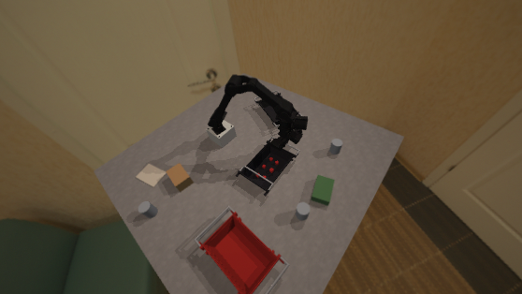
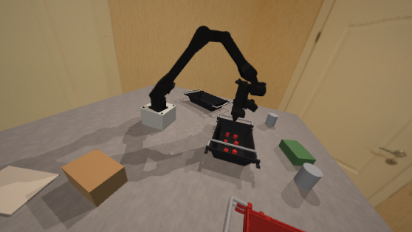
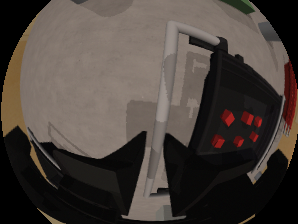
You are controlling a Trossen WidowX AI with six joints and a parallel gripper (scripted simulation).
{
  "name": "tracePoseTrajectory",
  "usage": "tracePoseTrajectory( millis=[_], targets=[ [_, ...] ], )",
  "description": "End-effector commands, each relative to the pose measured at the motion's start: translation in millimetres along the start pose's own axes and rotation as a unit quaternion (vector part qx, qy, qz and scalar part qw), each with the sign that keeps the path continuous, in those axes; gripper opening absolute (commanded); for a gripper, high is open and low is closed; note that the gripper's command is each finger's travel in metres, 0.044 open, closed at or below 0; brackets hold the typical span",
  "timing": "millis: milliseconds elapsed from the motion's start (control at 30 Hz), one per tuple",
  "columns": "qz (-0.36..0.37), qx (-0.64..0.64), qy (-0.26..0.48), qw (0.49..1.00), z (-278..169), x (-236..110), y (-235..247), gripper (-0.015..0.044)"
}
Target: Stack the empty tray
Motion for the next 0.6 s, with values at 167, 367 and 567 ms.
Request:
tracePoseTrajectory(
  millis=[167,367,567],
  targets=[
    [0.0,0.0,-0.003,1.0,0.1,-11.2,-8.8,0.0081],
    [-0.001,0.0,-0.003,1.0,-0.1,-27.0,-23.5,0.0081],
    [-0.002,0.0,-0.003,1.0,-0.1,-30.5,-43.1,0.0081]
  ],
)
Point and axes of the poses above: the point midway between the two fingers, 35 mm back from their tips, its own x axis out along the fingers, its own y axis across the jaws, z = x × y, the point moved 3 cm from there along -x, back along the fingers
